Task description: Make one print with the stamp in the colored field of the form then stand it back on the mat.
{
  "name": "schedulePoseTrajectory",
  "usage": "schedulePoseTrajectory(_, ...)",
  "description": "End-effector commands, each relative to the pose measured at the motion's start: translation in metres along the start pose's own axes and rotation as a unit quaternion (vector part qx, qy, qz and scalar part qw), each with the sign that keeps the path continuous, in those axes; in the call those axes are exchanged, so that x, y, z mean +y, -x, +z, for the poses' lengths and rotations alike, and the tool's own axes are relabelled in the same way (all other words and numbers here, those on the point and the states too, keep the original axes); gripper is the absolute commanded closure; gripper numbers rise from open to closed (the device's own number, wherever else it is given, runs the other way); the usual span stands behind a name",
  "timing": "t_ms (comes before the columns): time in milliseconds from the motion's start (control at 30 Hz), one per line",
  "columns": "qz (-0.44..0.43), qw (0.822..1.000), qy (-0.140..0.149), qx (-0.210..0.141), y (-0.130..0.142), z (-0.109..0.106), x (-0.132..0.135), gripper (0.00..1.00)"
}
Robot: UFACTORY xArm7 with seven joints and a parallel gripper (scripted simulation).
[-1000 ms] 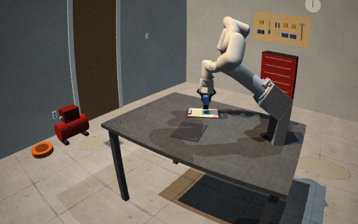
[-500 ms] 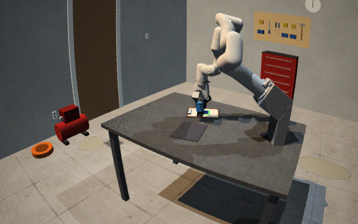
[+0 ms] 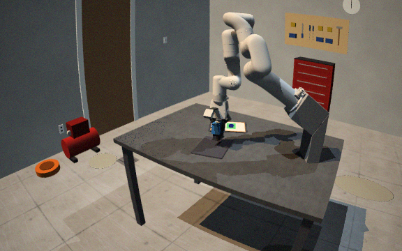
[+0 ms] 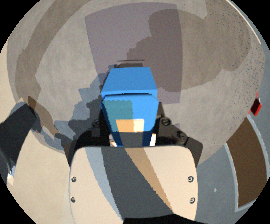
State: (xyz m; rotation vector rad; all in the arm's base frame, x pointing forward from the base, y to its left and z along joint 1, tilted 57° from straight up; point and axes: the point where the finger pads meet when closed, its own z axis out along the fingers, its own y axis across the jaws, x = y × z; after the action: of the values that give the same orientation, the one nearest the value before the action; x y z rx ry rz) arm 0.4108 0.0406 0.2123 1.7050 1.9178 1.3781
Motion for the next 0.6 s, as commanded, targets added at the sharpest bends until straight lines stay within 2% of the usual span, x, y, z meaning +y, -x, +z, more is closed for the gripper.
schedulePoseTrajectory(0, 0.011, 0.998, 0.024, -0.058, -0.046, -0.009, 0.008, 0.73)
schedulePoseTrajectory(333, 0.011, 0.998, 0.025, -0.058, -0.068, -0.013, 0.018, 0.73)
schedulePoseTrajectory(567, 0.011, 0.998, 0.025, -0.058, -0.069, -0.013, 0.019, 0.73)
